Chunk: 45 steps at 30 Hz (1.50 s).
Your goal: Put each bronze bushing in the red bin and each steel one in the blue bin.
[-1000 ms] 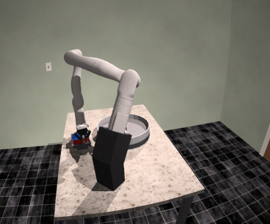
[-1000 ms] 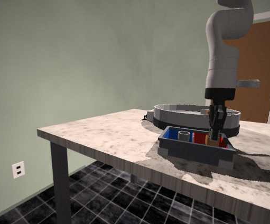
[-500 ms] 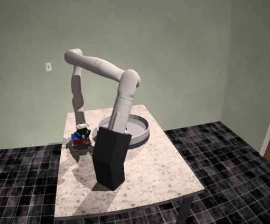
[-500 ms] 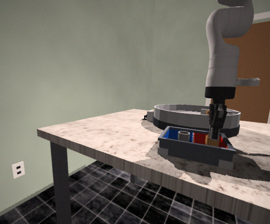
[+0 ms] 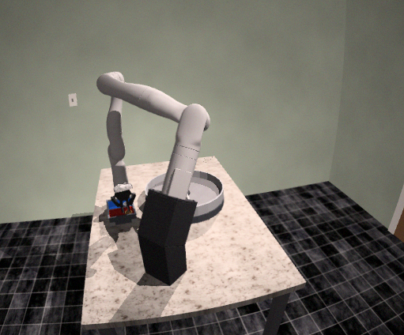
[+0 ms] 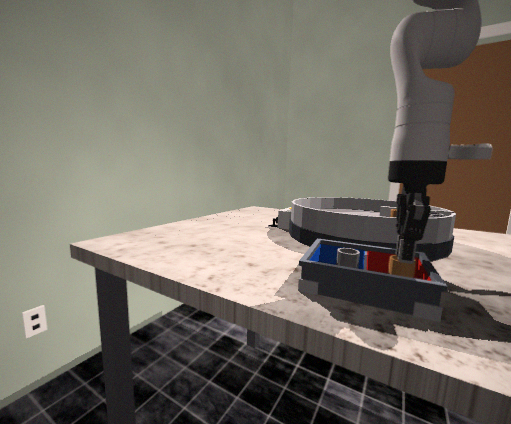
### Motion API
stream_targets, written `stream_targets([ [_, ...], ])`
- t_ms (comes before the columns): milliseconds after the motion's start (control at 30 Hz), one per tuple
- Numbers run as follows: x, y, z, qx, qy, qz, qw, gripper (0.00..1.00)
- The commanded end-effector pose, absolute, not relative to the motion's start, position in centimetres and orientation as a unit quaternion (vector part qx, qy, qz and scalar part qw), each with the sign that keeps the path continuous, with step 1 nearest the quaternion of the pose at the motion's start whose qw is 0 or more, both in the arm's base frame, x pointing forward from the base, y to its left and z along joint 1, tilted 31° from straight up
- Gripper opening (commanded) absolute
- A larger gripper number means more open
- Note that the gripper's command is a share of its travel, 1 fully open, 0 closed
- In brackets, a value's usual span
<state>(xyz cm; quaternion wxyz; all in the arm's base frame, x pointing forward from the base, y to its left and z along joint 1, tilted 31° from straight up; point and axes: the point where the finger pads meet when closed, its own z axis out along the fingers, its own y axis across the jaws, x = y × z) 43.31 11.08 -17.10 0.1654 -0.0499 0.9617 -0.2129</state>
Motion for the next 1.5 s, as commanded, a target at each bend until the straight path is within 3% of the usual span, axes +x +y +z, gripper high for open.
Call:
stream_targets([
  [0,43.4,11.3,-17.0,-0.050,0.962,-0.212,0.166,0.19],
  [933,43.2,11.5,-16.5,-0.050,0.962,-0.212,0.166,0.19],
  [1467,39.3,15.9,-6.9,-0.050,0.962,-0.212,0.166,0.19],
])
